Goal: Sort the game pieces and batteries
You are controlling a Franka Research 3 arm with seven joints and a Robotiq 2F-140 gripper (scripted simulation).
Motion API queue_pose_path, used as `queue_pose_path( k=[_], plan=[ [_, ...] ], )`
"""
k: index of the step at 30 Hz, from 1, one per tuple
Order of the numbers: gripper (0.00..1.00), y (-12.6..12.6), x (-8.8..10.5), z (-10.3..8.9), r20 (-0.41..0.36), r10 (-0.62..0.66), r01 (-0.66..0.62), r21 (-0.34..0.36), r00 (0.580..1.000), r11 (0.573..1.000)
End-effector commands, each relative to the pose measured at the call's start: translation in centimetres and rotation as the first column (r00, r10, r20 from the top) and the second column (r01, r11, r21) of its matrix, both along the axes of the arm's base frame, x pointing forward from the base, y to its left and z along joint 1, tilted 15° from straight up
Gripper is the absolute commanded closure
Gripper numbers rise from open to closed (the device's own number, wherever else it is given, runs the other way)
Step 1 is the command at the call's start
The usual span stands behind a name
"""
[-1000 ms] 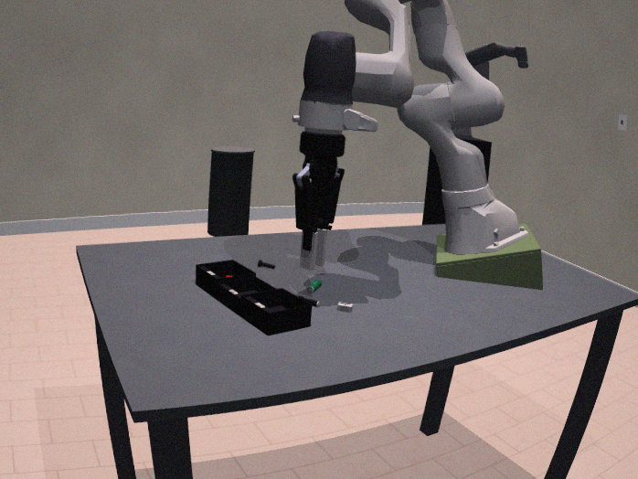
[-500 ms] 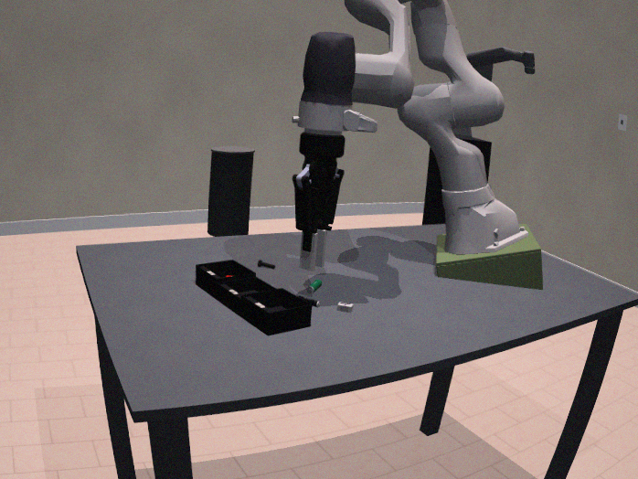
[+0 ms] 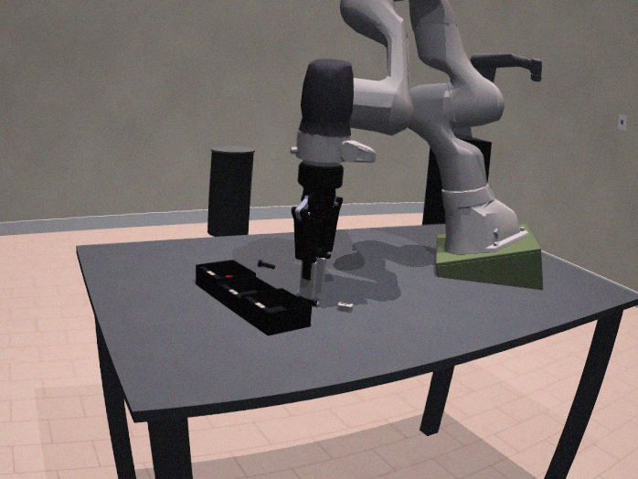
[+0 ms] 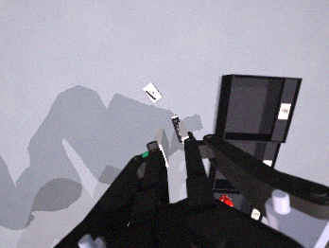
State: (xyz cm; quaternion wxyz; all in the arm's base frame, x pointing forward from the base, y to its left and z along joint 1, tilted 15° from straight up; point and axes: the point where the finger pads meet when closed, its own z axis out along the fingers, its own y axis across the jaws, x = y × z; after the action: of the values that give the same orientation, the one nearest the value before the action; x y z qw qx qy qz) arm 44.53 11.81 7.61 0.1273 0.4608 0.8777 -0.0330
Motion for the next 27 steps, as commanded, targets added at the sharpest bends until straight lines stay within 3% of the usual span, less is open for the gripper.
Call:
queue_pose_path(
  k=[1,27],
  plan=[
    [0.85,1.0,1.0,-0.3,0.018,0.017,-0.017,0.025,1.000,1.000],
    [0.85,0.3,1.0,-1.4,0.018,0.017,-0.017,0.025,1.000,1.000]
  ],
)
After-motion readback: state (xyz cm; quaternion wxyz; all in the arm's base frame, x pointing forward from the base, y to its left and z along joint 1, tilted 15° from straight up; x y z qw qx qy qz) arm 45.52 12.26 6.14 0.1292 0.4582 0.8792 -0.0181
